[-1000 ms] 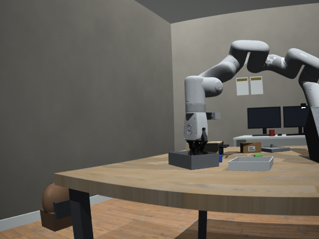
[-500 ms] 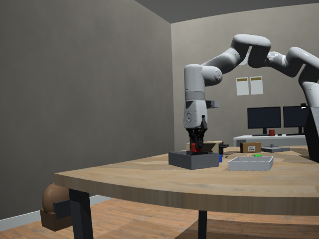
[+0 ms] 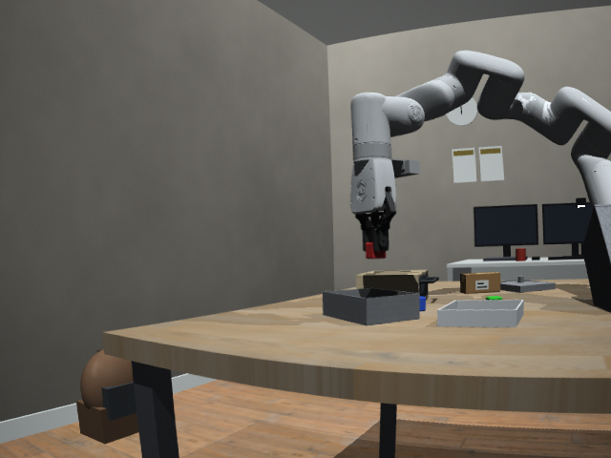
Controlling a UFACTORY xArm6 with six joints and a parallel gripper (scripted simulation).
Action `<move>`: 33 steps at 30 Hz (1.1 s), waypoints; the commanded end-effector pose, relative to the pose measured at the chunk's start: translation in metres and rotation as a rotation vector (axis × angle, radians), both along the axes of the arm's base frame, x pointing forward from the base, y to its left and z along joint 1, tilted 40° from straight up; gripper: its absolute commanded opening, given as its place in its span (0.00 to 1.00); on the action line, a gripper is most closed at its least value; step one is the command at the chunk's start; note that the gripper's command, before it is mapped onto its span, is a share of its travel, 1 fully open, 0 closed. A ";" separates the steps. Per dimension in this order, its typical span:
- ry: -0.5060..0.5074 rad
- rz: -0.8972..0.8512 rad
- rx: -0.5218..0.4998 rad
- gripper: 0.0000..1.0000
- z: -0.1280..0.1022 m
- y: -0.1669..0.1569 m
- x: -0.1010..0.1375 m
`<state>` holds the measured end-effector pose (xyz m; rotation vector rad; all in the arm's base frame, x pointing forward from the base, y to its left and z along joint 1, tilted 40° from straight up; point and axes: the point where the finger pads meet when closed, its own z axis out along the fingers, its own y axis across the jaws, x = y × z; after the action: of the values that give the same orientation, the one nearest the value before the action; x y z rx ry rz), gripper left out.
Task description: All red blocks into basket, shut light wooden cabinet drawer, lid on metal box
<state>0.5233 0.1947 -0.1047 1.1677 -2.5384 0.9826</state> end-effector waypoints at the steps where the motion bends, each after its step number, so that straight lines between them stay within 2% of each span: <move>1: -0.002 0.001 0.002 0.00 0.011 0.009 -0.001; 12: -0.002 0.001 0.002 0.00 0.025 0.020 -0.003; 24: 0.002 0.007 0.001 0.00 0.026 0.022 -0.004; 28: 0.090 0.115 -0.013 0.00 0.021 0.028 -0.020; 31: 0.241 0.301 -0.037 0.00 0.013 0.036 -0.048; 33: 0.306 0.379 -0.050 0.00 0.006 0.040 -0.074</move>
<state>0.4870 0.2243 -0.0898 1.4600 -2.2906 0.9243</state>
